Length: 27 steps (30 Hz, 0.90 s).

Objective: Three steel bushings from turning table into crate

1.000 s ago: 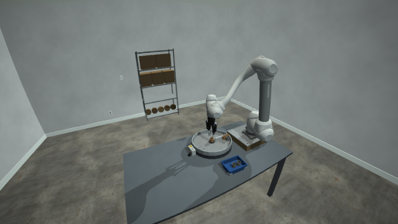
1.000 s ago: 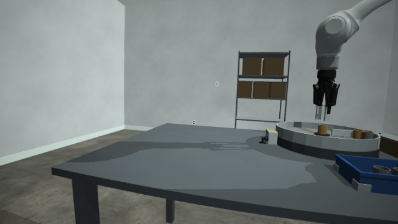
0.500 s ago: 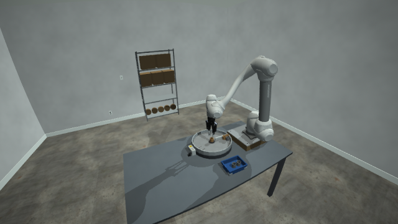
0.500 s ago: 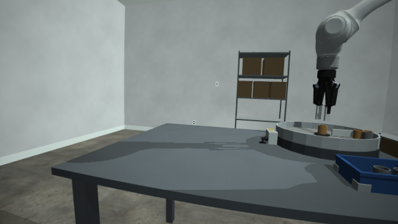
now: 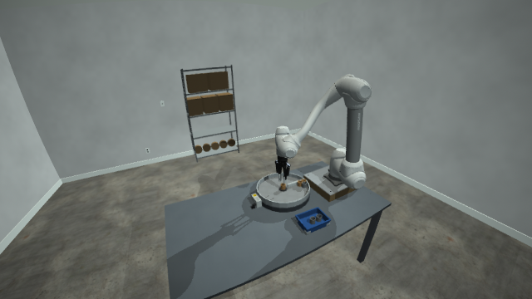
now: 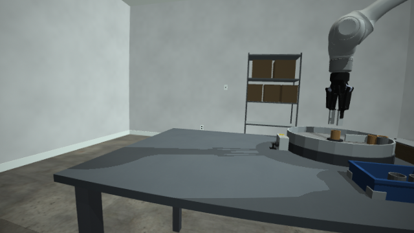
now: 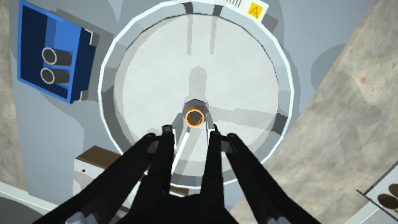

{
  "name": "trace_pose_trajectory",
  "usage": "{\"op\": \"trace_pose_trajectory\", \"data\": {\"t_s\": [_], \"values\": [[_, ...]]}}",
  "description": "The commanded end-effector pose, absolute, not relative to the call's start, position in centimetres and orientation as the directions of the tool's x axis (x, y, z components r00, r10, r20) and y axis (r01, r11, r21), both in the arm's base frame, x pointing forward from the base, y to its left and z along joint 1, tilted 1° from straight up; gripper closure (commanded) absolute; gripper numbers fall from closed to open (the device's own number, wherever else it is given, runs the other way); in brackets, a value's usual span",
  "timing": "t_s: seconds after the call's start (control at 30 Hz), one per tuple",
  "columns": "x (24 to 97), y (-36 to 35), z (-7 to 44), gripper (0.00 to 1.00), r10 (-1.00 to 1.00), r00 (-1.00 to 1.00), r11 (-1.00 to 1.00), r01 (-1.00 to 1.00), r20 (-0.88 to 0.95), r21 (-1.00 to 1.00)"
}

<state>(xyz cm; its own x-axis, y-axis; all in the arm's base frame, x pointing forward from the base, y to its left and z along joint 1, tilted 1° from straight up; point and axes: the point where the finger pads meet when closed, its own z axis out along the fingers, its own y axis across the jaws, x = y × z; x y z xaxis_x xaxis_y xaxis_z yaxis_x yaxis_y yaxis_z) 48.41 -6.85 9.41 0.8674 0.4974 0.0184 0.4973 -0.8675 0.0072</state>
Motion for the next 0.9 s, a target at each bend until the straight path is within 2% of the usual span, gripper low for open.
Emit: {"op": "trace_pose_trajectory", "data": {"t_s": [0.0, 0.3, 0.67, 0.87], "values": [[48.2, -6.8, 9.8, 0.90, 0.496, 0.868, -0.868, 0.496, 0.018, 0.005], [42.3, -5.4, 9.4, 0.90, 0.324, 0.946, -0.946, 0.324, 0.019, 0.001], [31.7, -2.6, 9.0, 0.90, -0.017, 1.000, -1.000, -0.017, 0.019, -0.006], [30.2, -2.2, 8.9, 0.90, -0.064, 0.998, -0.998, -0.064, 0.019, -0.007]]}}
